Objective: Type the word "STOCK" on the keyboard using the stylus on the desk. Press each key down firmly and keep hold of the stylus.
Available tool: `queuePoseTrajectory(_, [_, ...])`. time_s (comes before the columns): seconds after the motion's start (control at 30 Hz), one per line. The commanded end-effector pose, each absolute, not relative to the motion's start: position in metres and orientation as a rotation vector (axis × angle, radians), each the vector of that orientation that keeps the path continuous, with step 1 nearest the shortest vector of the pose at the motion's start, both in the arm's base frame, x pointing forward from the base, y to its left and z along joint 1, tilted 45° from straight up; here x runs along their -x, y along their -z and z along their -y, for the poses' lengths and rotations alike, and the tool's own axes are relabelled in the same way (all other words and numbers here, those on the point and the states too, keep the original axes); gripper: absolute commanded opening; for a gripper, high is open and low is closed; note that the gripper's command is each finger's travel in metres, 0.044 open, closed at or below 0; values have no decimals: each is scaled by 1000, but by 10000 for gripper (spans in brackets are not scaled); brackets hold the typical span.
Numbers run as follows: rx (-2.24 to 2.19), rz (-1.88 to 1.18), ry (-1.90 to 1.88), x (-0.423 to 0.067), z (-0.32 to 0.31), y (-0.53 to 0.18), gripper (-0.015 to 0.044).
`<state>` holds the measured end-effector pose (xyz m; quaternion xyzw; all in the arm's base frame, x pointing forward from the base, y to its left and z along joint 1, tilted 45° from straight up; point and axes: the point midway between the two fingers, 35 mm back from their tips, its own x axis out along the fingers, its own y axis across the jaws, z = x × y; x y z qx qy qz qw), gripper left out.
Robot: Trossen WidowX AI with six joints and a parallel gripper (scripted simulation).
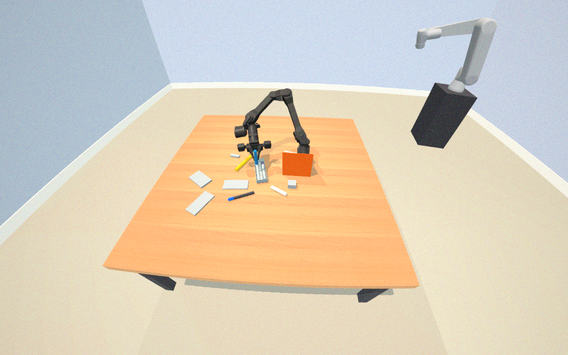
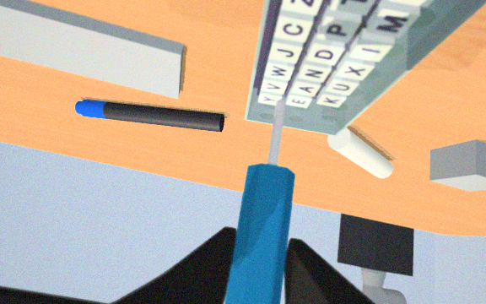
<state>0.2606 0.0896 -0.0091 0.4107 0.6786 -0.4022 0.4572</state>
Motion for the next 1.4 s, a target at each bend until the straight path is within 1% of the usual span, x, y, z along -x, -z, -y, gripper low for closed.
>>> queuePoseTrajectory(0.0, [-1011, -1673, 991, -260, -90, 9, 71])
queuePoseTrajectory(0.03, [-1011, -1673, 991, -260, -90, 9, 64])
queuePoseTrajectory(0.1, [-1011, -1673, 991, -259, -91, 10, 12])
queuePoseTrajectory(0.13, [-1012, -1673, 991, -257, -92, 11, 0])
queuePoseTrajectory(0.63, [-1020, -1677, 995, -208, -116, 38, 0])
queuePoseTrajectory(1.23, [-1019, -1676, 996, -210, -103, 52, 0])
queuePoseTrajectory(1.33, [-1019, -1676, 996, -210, -101, 54, 79])
queuePoseTrajectory(1.37, [-1019, -1676, 996, -210, -101, 54, 81])
